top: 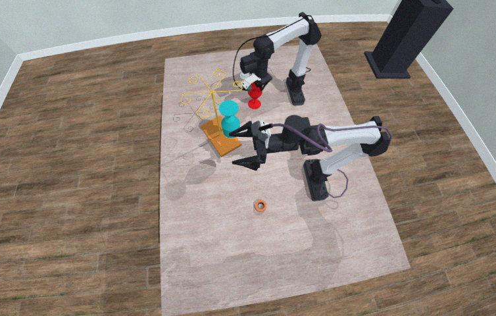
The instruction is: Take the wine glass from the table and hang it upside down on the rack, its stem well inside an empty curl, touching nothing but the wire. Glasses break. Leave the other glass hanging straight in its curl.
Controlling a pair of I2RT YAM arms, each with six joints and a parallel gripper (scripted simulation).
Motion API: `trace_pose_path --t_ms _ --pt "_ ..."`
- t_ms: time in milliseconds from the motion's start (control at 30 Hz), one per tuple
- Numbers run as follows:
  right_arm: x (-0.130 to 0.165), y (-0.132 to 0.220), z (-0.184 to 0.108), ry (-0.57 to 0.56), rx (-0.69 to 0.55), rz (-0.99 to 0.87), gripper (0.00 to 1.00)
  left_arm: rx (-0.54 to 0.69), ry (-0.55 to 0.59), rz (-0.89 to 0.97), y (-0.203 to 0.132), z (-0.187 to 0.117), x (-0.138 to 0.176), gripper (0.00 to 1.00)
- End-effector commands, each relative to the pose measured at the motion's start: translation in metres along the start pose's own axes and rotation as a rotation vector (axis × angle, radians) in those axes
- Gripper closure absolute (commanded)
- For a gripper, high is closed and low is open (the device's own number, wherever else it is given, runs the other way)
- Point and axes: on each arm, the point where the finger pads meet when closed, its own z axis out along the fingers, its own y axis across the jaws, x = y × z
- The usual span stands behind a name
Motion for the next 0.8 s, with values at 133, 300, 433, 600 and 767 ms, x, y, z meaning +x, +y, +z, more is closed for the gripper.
trace_pose_path --t_ms 133,300,433,600,767 --pt "-0.0053 -0.0005 0.0066 -0.048 -0.002 -0.004 0.69 0.004 -0.02 0.007 0.0006 -0.0016 -0.0096 0.0" --pt "-0.0045 -0.0007 0.0041 -0.042 -0.001 -0.001 0.69 0.004 -0.02 0.007 0.0006 -0.0016 -0.0096 0.0" --pt "-0.0085 -0.0013 0.0047 -0.043 -0.001 0.0 1.0 0.004 -0.02 0.007 0.0006 -0.0016 -0.0096 0.0" --pt "-0.0054 -0.0035 0.0048 -0.029 0.012 0.0 1.0 0.004 -0.02 0.007 0.0006 -0.0016 -0.0096 0.0" --pt "-0.0054 -0.0035 0.0048 -0.029 0.012 0.0 1.0 0.004 -0.02 0.007 0.0006 -0.0016 -0.0096 0.0"
